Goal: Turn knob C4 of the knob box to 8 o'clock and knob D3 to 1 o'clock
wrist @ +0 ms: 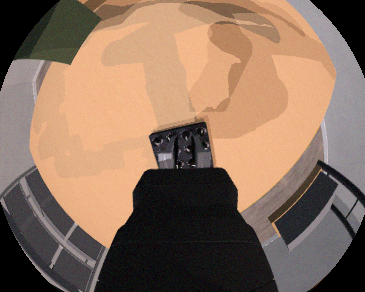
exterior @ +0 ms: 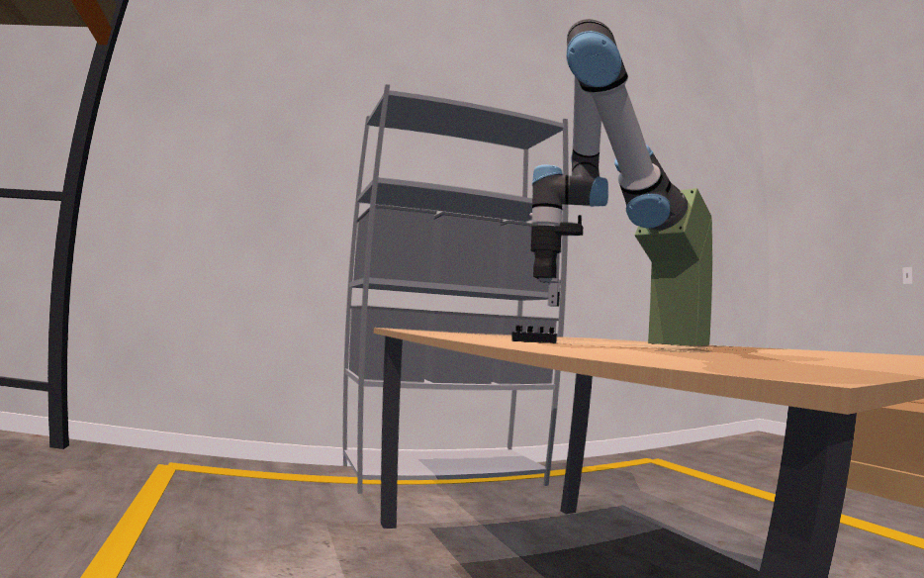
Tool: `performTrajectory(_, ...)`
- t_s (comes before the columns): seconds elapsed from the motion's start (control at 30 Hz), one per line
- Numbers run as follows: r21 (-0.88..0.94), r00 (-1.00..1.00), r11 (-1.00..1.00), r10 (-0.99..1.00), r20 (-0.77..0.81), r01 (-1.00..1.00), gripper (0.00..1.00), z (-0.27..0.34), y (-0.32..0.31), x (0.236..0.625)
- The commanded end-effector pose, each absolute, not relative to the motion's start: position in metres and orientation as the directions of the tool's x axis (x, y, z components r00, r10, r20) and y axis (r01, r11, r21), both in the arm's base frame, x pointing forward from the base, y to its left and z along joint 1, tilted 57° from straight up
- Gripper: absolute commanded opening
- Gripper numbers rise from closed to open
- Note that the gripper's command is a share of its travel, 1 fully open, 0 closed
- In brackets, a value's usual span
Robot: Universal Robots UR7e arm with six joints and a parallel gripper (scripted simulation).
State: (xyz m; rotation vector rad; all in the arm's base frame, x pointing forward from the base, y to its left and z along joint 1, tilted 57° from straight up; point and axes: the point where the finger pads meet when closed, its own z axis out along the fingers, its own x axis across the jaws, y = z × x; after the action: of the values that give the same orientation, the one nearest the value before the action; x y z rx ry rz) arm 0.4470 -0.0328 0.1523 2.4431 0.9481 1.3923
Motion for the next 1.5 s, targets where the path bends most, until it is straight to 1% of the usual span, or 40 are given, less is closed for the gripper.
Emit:
performTrajectory(0.0, 0.441, 0.361, -0.783, 0.603, 0.711, 0.438, 0.46, 0.153, -0.034, 0.448)
performTrajectory(0.47, 0.424, 0.371, -0.797, 0.585, 0.721, 0.430, 0.46, 0.150, -0.033, 0.454)
performTrajectory(1.47, 0.424, 0.371, -0.797, 0.585, 0.721, 0.430, 0.46, 0.133, -0.026, 0.480)
